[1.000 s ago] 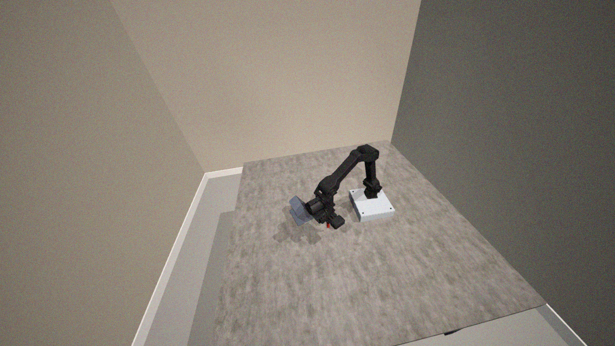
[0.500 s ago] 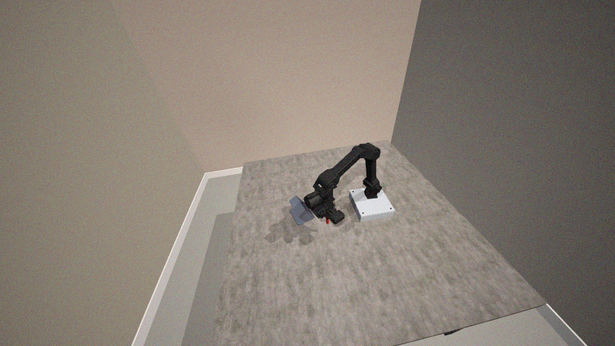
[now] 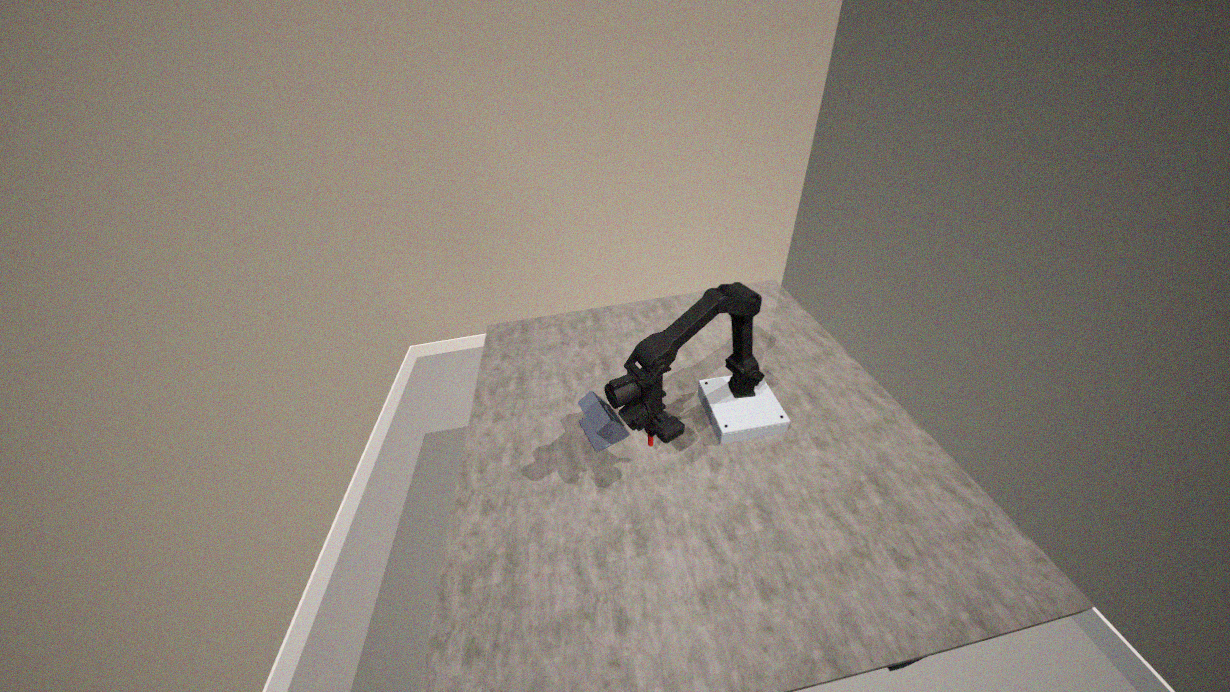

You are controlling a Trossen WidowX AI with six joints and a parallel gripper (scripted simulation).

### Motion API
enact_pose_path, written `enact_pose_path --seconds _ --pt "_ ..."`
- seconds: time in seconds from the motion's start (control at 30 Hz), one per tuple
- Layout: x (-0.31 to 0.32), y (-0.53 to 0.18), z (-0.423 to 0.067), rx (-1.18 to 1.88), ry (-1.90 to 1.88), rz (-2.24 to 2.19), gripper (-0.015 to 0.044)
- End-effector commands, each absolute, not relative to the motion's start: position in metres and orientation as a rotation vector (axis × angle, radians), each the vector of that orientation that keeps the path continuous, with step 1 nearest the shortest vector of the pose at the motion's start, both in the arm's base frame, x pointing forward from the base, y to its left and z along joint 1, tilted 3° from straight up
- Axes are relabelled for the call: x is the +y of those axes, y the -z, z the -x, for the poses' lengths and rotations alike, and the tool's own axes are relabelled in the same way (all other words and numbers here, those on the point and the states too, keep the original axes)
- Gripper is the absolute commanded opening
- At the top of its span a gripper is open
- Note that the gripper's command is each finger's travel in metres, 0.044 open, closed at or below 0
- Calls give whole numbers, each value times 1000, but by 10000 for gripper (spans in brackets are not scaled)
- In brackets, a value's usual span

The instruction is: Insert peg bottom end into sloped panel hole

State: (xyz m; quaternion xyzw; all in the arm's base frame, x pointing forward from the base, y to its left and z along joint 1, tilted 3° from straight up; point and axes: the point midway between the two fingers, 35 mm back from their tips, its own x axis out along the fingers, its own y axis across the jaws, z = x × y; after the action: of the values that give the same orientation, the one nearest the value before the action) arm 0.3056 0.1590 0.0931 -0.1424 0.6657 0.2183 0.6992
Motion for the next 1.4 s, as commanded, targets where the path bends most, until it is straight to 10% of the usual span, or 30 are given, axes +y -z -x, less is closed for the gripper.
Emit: enact_pose_path --seconds 0.0,1.37 --pt "155 -92 -307 1464 -503 301 0" --pt "116 -80 -322 1301 -558 182 0"
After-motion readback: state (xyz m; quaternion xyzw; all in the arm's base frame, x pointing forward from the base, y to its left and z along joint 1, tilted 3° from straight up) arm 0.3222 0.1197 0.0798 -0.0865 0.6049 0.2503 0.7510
